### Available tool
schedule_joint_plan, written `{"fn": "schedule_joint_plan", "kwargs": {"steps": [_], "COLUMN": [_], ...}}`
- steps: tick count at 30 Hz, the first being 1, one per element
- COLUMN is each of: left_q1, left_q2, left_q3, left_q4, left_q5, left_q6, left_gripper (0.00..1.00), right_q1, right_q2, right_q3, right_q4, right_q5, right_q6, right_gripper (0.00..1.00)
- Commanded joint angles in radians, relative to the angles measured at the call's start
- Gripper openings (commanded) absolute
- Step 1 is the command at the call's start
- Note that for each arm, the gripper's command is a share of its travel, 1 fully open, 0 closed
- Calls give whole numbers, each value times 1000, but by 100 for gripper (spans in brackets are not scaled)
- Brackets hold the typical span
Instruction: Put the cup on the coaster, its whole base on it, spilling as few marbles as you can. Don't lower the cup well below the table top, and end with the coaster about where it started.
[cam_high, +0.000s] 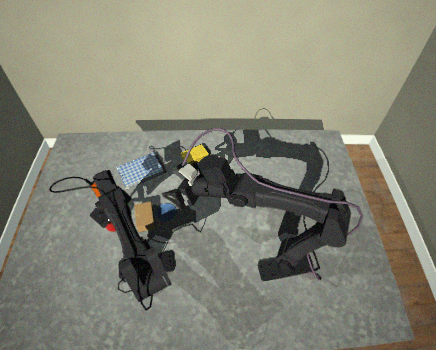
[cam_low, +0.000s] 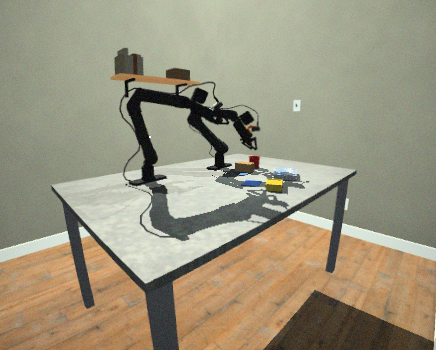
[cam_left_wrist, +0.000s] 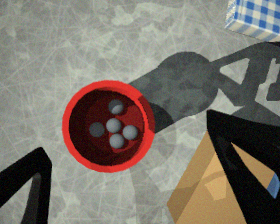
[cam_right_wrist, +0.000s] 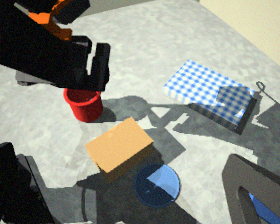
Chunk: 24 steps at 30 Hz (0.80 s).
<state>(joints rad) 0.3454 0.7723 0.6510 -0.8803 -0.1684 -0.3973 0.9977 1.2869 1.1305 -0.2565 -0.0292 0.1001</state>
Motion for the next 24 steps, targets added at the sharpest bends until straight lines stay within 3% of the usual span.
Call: {"fn": "schedule_joint_plan", "kwargs": {"steps": [1, 8, 18, 24], "left_q1": [63, 123, 125, 118], "left_q2": [-33, -44, -44, -1], "left_q3": [-26, -35, -35, 4], "left_q4": [-31, -30, -30, -56], "left_q5": [11, 26, 23, 34], "left_q6": [99, 119, 121, 299], "left_gripper": [100, 100, 100, 100], "right_q1": [80, 182, 184, 178], "right_q2": [-75, -129, -131, -121], "right_q3": [-46, -108, -99, -98], "right_q4": [27, 31, 31, 18], "right_q5": [-36, -27, -19, -24], "right_q6": [-6, -4, -4, -2], "right_gripper": [100, 100, 100, 100]}}
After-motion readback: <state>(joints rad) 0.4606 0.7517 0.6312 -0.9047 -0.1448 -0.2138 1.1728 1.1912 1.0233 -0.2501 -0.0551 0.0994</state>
